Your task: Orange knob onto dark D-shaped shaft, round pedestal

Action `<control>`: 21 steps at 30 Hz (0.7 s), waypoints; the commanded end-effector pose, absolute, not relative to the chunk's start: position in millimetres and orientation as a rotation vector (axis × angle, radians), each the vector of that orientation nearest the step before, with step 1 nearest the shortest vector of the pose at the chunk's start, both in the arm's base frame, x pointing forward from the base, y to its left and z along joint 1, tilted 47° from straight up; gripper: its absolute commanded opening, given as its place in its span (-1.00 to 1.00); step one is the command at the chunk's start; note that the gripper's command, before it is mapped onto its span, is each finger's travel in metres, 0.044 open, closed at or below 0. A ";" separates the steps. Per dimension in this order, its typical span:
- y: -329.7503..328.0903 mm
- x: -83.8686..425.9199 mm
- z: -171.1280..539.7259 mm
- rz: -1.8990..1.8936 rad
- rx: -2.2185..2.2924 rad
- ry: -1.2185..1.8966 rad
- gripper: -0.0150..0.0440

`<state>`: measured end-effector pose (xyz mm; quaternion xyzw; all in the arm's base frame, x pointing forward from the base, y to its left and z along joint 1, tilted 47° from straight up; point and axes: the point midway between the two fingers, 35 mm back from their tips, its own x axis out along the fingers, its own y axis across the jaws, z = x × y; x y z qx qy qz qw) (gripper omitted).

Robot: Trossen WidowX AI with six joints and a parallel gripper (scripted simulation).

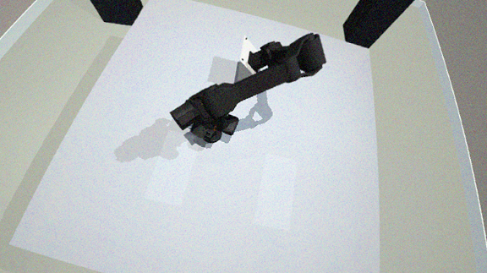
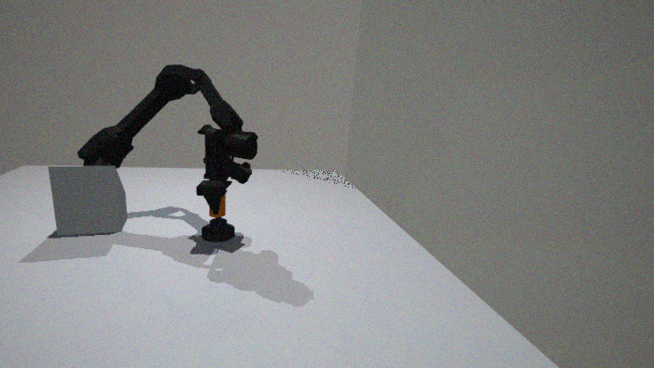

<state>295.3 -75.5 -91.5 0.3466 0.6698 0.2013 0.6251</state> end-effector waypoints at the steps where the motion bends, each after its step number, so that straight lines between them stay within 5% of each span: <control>1: -75.6 296.2 -91.6 0.460 0.796 1.536 -0.49; 21: -79.7 299.7 -88.1 0.310 0.949 1.598 -0.49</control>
